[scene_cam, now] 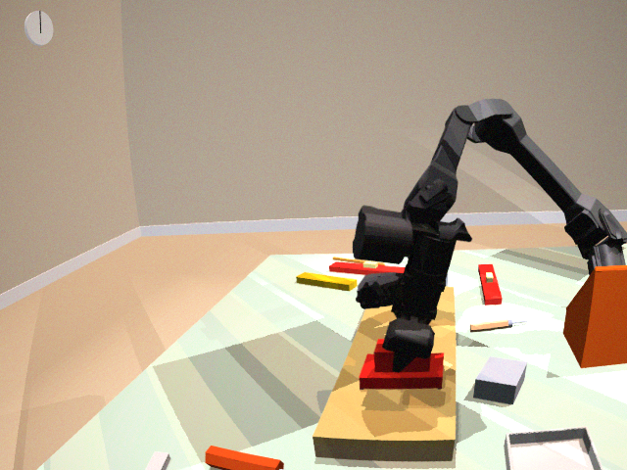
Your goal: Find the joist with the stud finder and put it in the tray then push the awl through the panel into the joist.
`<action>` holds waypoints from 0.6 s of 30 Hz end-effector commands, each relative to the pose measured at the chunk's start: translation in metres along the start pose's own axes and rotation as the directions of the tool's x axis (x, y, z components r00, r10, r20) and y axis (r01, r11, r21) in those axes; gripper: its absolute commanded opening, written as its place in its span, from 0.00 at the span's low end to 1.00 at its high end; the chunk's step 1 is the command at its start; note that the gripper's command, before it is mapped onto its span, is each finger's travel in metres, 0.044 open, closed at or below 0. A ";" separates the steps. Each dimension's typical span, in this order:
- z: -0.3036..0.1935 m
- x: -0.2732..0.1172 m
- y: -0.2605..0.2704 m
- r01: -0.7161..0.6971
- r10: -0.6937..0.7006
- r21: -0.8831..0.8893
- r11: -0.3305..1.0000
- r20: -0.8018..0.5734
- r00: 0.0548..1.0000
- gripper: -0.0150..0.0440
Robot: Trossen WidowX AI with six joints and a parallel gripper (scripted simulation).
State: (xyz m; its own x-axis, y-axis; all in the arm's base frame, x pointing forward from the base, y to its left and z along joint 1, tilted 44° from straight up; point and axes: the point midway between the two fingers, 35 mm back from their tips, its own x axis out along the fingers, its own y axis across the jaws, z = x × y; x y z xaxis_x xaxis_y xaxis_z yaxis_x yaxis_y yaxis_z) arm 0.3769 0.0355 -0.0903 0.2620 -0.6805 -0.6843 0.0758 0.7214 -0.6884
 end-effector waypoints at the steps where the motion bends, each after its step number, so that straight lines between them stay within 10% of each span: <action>1: 0.000 0.000 0.009 -0.008 0.008 0.000 1.000 -0.001 1.000 0.25; 18: 0.000 -0.001 0.035 -0.009 0.009 0.001 1.000 -0.001 1.000 0.25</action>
State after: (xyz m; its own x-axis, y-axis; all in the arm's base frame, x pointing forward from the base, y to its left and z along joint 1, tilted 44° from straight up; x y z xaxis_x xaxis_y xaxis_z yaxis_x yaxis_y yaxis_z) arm 0.3790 0.0559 -0.1089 0.2625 -0.6789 -0.6857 0.0759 0.7229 -0.6867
